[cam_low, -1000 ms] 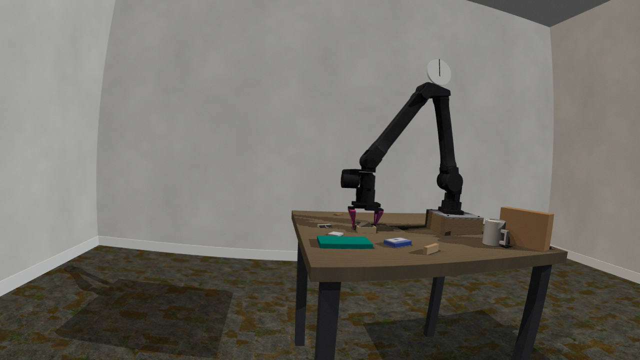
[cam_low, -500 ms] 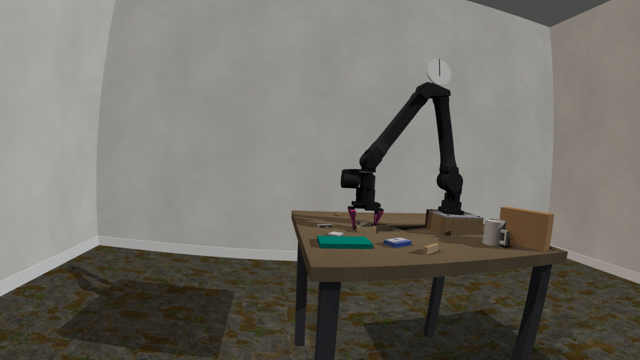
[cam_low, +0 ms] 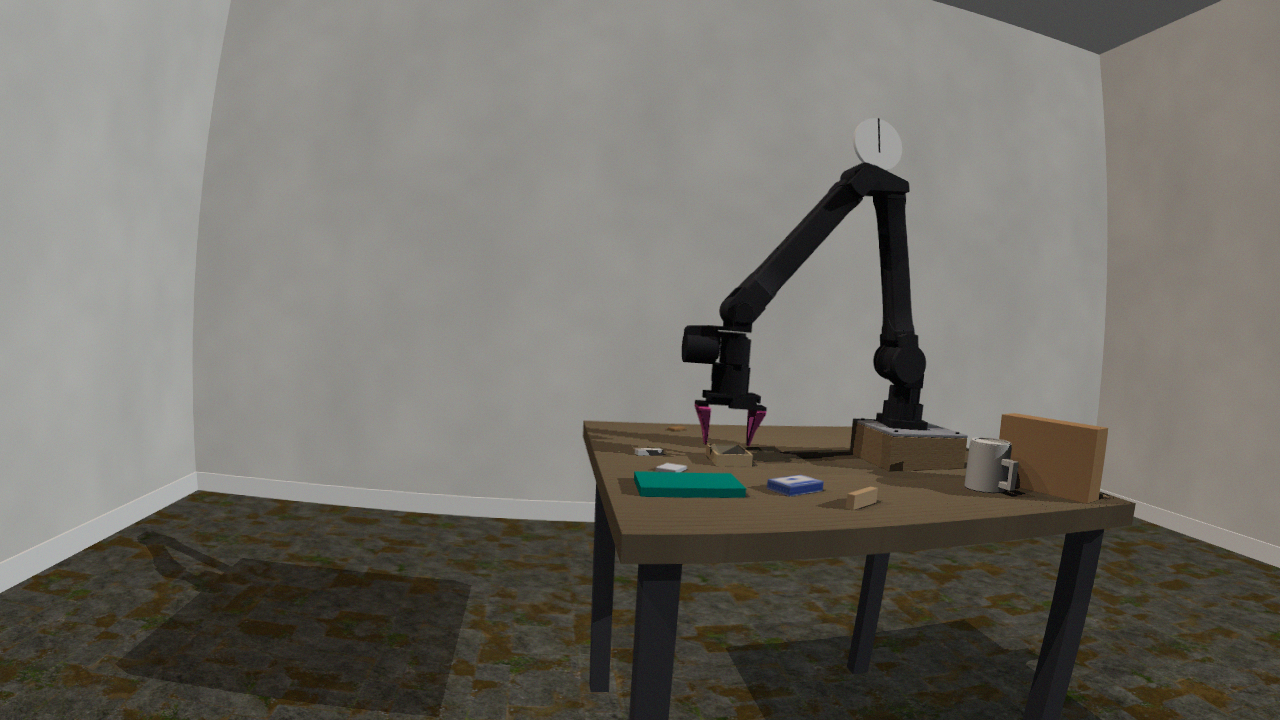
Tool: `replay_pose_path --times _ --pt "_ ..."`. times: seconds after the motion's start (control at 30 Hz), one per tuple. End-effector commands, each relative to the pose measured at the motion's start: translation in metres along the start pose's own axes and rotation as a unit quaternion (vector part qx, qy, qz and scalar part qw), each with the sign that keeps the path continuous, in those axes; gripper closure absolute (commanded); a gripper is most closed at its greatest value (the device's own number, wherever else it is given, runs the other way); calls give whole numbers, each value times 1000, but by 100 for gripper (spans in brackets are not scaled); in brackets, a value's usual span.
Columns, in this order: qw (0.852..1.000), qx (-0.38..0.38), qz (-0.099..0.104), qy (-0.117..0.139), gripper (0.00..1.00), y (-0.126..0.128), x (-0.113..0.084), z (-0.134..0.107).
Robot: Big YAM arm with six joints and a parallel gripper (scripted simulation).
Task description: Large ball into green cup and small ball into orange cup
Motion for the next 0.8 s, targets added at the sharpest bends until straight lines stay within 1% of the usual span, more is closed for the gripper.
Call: replay_pose_path --times 0.0,0.03,0.07,0.27,0.33,0.4,0.5,0.53,0.57,0.6,0.67,0.73,0.77 --pt "1000 -3 -1 -1 14 5 -8 -3" --pt "1000 -4 13 1 14 12 -20 -4" --pt "1000 -4 21 1 14 20 -28 -5" --pt "1000 -4 22 2 14 20 -49 -4" --pt "1000 -4 14 1 14 12 -51 -3" --pt "1000 -4 21 1 14 19 -61 -4" --pt "1000 -4 18 1 14 19 -61 -4" --pt "1000 -3 -19 -4 14 -7 -41 0" --pt "1000 -3 -13 -3 14 -5 -47 0" --pt "1000 -4 8 0 14 6 -63 -2" --pt "1000 -4 23 2 14 20 -76 -4" --pt "1000 -4 22 2 14 19 -78 -3" --pt "1000 -4 16 1 14 14 -76 -3"
Point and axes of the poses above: the point where the finger pads meet when closed, its own x axis out along the fingers, its own y axis across the jaws, z = x × y, the point moved 1 cm from there along -x, back along the fingers, and after that the axes turned 5 degrees about x, right-handed, at the moved point
